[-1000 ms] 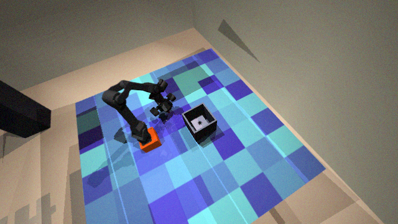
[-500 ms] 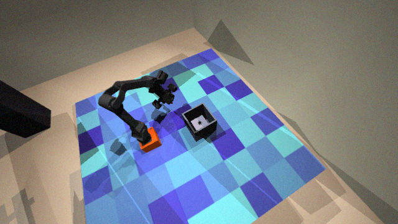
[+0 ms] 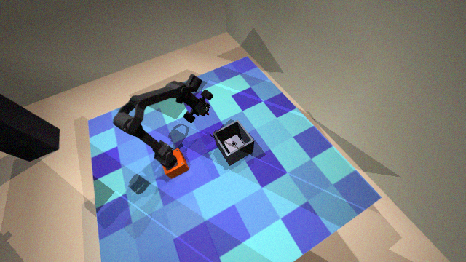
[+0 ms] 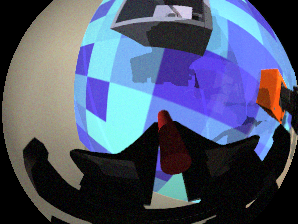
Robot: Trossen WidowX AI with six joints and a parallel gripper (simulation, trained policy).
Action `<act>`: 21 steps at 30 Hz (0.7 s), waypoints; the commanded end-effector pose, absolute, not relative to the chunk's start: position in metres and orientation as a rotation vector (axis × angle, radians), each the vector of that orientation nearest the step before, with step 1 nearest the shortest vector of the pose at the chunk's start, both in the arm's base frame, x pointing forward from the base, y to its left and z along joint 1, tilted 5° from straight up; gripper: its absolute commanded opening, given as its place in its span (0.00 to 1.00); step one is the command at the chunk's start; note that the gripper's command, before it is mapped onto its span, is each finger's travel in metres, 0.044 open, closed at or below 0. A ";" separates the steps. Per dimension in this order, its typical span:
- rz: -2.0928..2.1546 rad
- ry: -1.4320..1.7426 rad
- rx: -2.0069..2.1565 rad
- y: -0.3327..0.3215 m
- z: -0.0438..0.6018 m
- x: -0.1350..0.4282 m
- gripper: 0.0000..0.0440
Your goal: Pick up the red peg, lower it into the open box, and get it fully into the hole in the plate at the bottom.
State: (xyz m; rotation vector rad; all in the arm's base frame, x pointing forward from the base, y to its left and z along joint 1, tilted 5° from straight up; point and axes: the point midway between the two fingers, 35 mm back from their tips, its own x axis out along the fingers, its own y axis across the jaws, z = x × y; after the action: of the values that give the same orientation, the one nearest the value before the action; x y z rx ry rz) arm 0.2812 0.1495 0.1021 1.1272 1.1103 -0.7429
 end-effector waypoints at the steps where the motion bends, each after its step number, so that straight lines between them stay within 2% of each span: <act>1: -0.749 1.082 1.118 0.136 0.113 0.291 0.00; 21: -0.874 1.030 1.064 0.059 0.124 0.319 0.00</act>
State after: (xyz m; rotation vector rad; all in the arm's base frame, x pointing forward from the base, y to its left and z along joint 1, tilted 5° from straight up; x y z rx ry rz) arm 0.3163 0.0691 0.1247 1.0782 1.0292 -0.8542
